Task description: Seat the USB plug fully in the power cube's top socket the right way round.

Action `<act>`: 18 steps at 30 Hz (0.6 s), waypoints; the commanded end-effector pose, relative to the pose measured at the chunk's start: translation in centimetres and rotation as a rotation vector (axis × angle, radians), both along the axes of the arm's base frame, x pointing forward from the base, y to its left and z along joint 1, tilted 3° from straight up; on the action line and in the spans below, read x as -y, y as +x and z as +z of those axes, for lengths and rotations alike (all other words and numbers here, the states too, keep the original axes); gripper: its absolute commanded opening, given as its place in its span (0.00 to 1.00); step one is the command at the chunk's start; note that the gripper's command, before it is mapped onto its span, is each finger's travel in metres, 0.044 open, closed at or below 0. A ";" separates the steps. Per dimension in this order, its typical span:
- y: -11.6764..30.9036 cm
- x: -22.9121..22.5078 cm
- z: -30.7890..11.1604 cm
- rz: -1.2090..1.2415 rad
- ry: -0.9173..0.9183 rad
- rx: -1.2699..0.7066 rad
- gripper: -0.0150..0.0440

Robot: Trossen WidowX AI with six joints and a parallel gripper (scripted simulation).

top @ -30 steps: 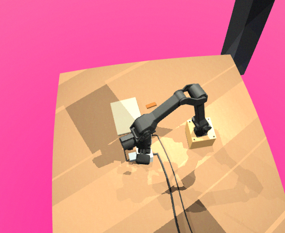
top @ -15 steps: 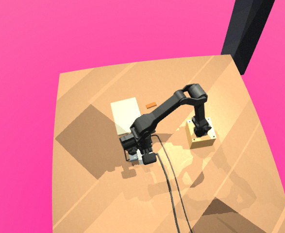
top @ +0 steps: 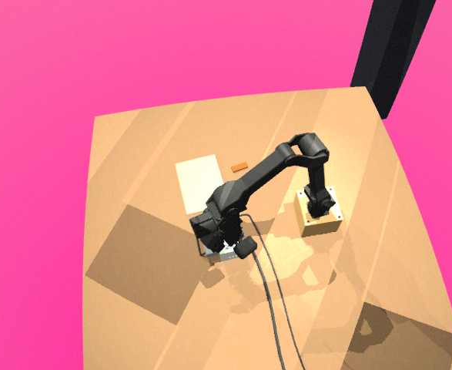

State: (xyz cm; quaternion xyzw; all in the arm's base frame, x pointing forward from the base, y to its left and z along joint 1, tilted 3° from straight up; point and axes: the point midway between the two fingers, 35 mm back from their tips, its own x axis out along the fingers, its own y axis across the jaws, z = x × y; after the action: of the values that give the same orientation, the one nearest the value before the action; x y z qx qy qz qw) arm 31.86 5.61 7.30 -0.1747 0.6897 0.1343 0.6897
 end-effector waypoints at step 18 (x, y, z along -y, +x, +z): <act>0.0 0.0 0.0 0.572 -0.007 -0.032 0.25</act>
State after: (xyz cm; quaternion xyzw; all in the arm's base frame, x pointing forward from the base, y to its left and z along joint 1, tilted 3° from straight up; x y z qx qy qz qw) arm 31.86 5.61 7.30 -0.3309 0.6393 0.2917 0.6299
